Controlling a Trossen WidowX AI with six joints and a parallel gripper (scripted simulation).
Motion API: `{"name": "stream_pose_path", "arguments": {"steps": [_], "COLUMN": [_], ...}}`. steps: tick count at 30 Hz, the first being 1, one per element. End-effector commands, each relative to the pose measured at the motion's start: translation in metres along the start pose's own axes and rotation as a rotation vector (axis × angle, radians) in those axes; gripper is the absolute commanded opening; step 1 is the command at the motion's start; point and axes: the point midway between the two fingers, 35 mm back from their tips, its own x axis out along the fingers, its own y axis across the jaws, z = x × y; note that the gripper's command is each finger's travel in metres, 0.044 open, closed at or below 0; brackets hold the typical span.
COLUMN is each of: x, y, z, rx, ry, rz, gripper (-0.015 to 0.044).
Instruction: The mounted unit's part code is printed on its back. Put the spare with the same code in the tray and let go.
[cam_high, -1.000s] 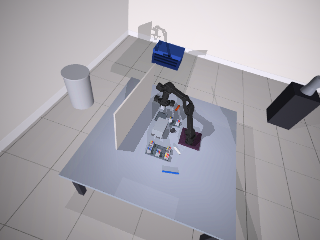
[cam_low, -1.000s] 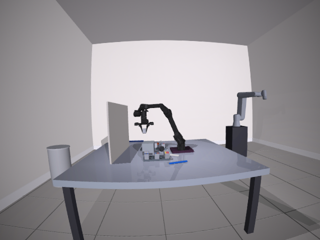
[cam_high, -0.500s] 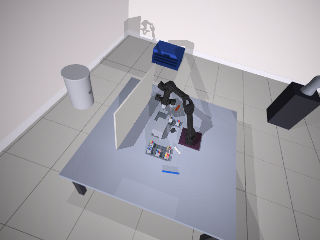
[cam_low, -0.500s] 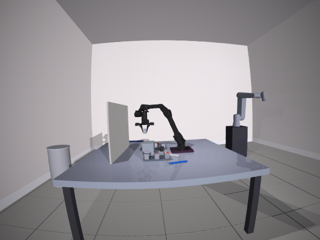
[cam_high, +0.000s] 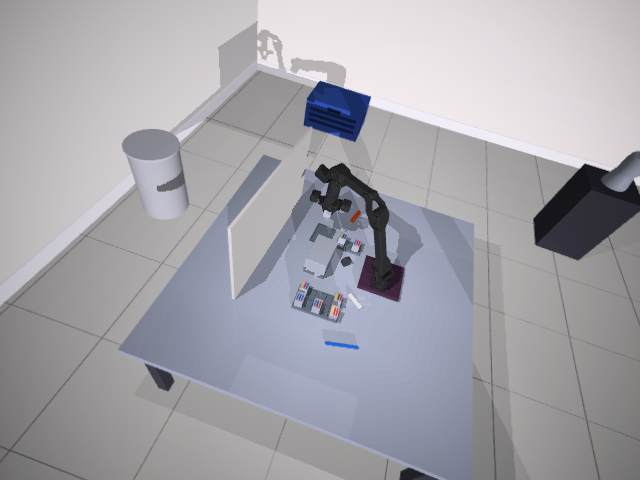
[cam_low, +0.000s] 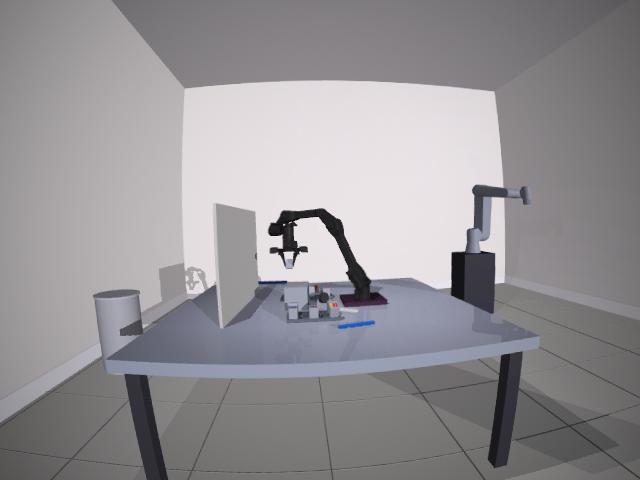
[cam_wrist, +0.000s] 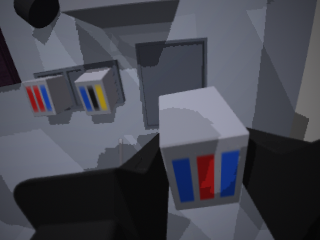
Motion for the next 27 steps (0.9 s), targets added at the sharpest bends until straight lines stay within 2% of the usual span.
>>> {"name": "stream_pose_path", "arguments": {"steps": [1,27], "x": [0.005,0.022], "y": [0.000,-0.003], "z": [0.000,-0.001], "rx": [-0.006,-0.006], "ry": [-0.006,-0.006], "rz": [0.004,0.003], "gripper": [0.0000,0.0000]}}
